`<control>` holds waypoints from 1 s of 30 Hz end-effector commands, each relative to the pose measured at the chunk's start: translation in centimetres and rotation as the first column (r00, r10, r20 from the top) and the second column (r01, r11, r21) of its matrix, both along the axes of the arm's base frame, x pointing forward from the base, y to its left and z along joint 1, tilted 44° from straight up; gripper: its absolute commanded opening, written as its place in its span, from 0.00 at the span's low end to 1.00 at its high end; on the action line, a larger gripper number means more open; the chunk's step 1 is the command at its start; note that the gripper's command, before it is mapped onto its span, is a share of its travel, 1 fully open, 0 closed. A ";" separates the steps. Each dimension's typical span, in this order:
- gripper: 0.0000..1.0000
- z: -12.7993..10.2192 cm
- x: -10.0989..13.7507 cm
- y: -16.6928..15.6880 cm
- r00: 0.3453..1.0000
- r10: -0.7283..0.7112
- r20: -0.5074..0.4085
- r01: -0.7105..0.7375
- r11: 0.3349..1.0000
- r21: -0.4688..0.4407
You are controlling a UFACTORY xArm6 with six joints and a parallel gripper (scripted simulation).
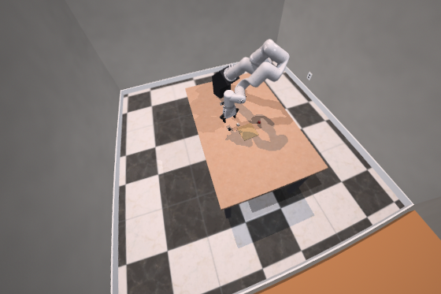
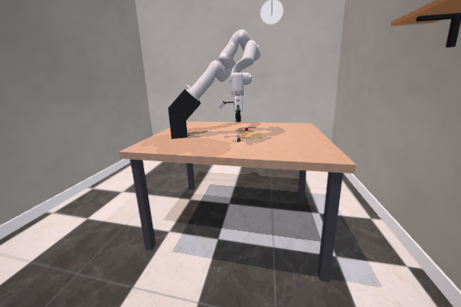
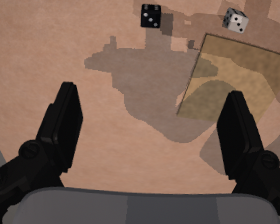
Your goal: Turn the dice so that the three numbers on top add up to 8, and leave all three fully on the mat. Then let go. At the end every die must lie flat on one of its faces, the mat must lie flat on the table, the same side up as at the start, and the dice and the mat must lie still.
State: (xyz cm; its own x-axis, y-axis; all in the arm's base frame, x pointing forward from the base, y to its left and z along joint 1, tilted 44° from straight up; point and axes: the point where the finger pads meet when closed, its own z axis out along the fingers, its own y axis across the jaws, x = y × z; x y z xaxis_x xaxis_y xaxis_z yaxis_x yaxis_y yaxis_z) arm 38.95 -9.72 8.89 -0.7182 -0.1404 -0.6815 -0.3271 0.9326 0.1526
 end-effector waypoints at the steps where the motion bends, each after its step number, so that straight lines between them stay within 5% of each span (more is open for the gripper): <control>1: 1.00 0.0 0.1 0.0 1.000 0.009 0.006 -0.009 1.000 -0.009; 15: 1.00 -1.0 1.2 0.4 0.920 0.376 0.110 -0.323 0.887 -0.331; 18: 1.00 -1.0 1.2 0.4 0.919 0.378 0.110 -0.324 0.886 -0.333; 30: 1.00 -2.0 2.3 0.9 0.715 0.694 0.082 -0.505 0.594 -0.626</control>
State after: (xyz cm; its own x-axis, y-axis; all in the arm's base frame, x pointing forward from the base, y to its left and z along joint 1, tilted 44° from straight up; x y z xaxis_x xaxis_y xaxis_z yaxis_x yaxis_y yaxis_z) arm 40.91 -8.87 7.09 -0.2220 -0.8010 -0.5560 -0.7711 0.4933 -0.4027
